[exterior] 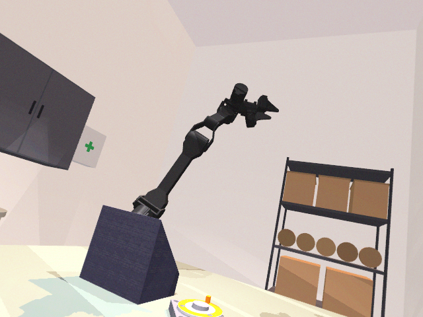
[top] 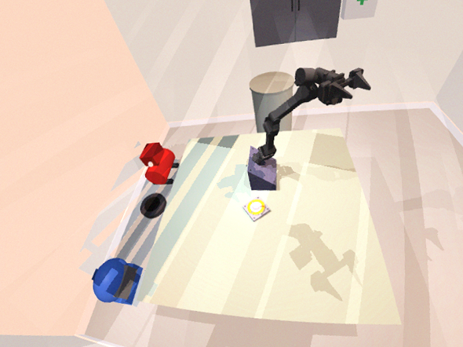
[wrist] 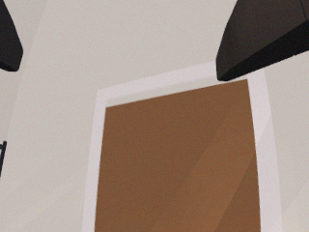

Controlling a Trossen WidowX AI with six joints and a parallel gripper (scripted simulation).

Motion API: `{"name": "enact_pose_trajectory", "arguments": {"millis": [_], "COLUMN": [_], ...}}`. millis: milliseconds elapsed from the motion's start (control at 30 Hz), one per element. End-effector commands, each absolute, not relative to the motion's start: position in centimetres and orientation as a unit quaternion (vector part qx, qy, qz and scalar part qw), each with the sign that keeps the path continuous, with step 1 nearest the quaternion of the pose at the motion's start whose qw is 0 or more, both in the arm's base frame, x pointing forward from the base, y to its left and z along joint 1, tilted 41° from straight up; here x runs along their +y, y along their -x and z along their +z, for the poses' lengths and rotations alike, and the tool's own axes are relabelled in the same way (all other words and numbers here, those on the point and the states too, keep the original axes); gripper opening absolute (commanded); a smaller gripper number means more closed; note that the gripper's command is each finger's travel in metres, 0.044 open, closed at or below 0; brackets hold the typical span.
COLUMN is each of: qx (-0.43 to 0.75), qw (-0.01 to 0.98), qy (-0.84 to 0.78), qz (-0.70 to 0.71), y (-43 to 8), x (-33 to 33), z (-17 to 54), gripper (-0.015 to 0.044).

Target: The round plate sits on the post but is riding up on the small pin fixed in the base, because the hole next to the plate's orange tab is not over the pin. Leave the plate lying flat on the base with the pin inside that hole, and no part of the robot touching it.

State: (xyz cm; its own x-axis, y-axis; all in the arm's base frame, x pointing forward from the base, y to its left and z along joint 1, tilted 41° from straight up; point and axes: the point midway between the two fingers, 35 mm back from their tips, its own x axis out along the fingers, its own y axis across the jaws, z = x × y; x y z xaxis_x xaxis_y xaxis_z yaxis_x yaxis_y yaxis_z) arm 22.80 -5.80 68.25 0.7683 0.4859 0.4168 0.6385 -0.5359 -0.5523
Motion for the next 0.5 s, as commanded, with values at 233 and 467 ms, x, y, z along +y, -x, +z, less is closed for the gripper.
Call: {"name": "enact_pose_trajectory", "arguments": {"millis": [233,467], "qx": [-0.246,-0.165], "qw": [0.081,-0.215], "qy": [0.919,0.868], "qz": [-0.296,-0.416], "y": [-13.5,-8.4], "x": [-0.1,10.0], "z": [71.4,70.8], "gripper": [0.0190,0.0006]}}
